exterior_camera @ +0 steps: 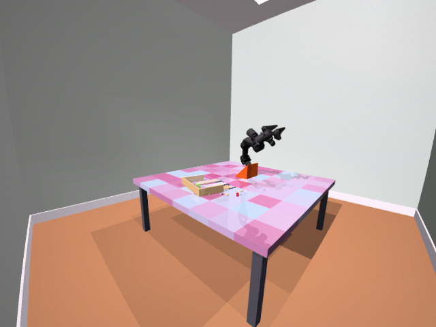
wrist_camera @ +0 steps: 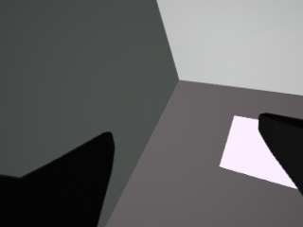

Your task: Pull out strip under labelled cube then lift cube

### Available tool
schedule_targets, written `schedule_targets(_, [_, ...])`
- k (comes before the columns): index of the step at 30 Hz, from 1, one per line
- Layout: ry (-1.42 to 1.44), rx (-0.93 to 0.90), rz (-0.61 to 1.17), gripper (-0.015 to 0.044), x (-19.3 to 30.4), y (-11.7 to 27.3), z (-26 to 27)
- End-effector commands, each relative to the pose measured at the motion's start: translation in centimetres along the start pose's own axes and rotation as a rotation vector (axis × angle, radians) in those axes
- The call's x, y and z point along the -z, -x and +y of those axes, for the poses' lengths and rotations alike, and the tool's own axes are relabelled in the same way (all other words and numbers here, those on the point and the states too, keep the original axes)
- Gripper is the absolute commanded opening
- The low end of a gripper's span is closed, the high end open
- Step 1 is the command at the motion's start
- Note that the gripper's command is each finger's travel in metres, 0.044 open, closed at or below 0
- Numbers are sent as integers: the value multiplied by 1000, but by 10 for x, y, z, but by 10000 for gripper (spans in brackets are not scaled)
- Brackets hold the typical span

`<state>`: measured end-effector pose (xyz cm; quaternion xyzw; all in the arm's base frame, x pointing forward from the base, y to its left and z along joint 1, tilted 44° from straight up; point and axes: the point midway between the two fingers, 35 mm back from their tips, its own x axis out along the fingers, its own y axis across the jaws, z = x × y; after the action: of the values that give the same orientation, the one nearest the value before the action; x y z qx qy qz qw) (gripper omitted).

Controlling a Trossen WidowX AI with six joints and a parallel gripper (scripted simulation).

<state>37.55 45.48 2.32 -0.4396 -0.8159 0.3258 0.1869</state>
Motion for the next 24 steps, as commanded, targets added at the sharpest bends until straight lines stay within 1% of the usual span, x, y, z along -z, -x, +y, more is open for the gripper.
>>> schedule_targets(1, [-10, -4, 8, 400, 2, 0, 0])
schedule_targets(3, [-89, -38, 75, 400, 18, 4, -2])
schedule_targets(7, [-326, -129, 284, 400, 62, 19, -6])
schedule_targets(13, [-662, -241, 619, 400, 108, 55, -13])
schedule_targets(18, [-911, -311, 923, 400, 126, 95, -21])
schedule_targets(24, [-1150, -365, 1319, 400, 121, 151, -40])
